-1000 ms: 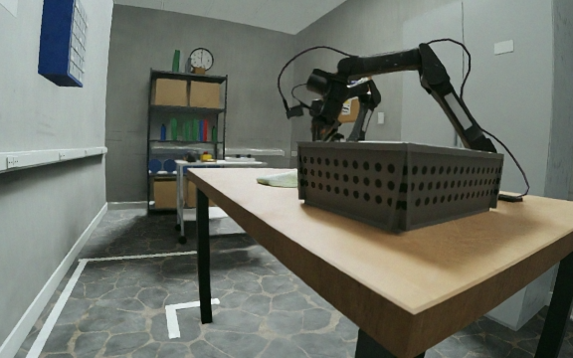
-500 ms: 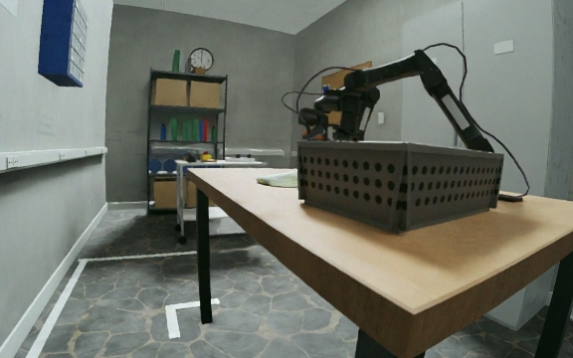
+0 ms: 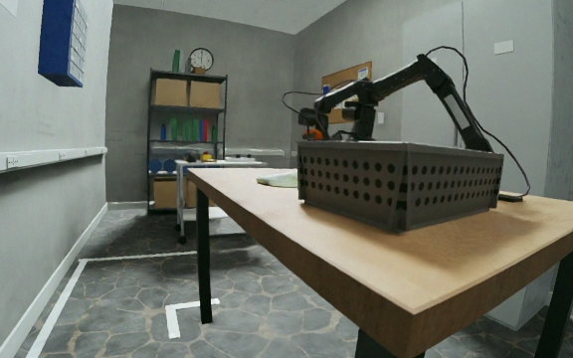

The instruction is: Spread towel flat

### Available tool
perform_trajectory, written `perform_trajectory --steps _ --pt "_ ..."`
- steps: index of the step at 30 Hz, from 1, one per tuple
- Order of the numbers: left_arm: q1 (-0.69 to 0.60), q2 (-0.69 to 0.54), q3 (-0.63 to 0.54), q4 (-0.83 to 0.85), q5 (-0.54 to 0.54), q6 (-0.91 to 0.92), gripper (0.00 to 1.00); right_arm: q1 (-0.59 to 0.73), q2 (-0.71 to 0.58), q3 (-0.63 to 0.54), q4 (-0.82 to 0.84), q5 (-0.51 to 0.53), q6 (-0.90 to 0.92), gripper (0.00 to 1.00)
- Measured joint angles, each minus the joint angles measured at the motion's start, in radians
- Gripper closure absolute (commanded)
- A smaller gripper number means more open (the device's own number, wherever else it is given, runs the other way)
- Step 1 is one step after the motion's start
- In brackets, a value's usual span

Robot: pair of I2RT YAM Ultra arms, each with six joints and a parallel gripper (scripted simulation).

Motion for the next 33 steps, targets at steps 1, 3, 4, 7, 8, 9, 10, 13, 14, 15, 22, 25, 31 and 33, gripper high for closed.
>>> perform_trajectory --steps 1,3,4,7,8,9,10,13,14,15,22,25,31,33 --pt "-0.021 0.0 -0.006 0.005 -0.002 -0.019 0.66 0.0 0.0 0.0 0.0 0.0 0.0 0.66" --pt "-0.056 0.0 -0.012 0.012 -0.002 -0.048 0.66 0.0 0.0 0.0 0.0 0.0 0.0 0.66" --pt "-0.069 0.0 -0.014 0.015 -0.003 -0.062 0.66 0.0 0.0 0.0 0.0 0.0 0.0 0.66" --pt "-0.1 0.002 -0.014 0.026 -0.013 -0.109 0.66 0.0 0.0 0.0 0.0 0.0 0.0 0.66" --pt "-0.113 0.004 -0.014 0.03 -0.016 -0.127 0.66 0.0 0.0 0.0 0.0 0.0 0.0 0.66" --pt "-0.129 0.008 -0.014 0.034 -0.019 -0.145 0.66 0.0 0.0 0.0 0.0 0.0 0.0 0.66" --pt "-0.146 0.013 -0.014 0.037 -0.022 -0.162 0.66 0.0 0.0 0.0 0.0 0.0 0.0 0.66" --pt "-0.2 0.032 -0.014 0.037 -0.024 -0.204 0.66 0.0 0.0 0.0 0.0 0.0 0.0 0.66" --pt "-0.211 0.038 -0.014 0.037 -0.024 -0.213 0.66 0.0 0.0 0.0 0.0 0.0 0.0 0.66" --pt "-0.216 0.042 -0.014 0.037 -0.024 -0.22 0.66 0.0 0.0 0.0 0.0 0.0 0.0 0.66" --pt "-0.194 0.044 -0.014 0.035 -0.032 -0.246 0.66 0.0 0.0 0.0 0.0 0.0 0.0 0.66" --pt "-0.199 0.045 -0.014 0.037 -0.032 -0.25 0.66 0.003 0.0 -0.006 0.008 -0.001 0.003 0.66" --pt "-0.217 0.053 -0.03 0.076 -0.035 -0.267 0.66 0.0 -0.015 -0.077 0.049 -0.005 -0.002 0.66" --pt "-0.228 0.054 -0.053 0.096 -0.035 -0.273 0.66 -0.01 -0.018 -0.108 0.063 -0.007 -0.009 0.66"
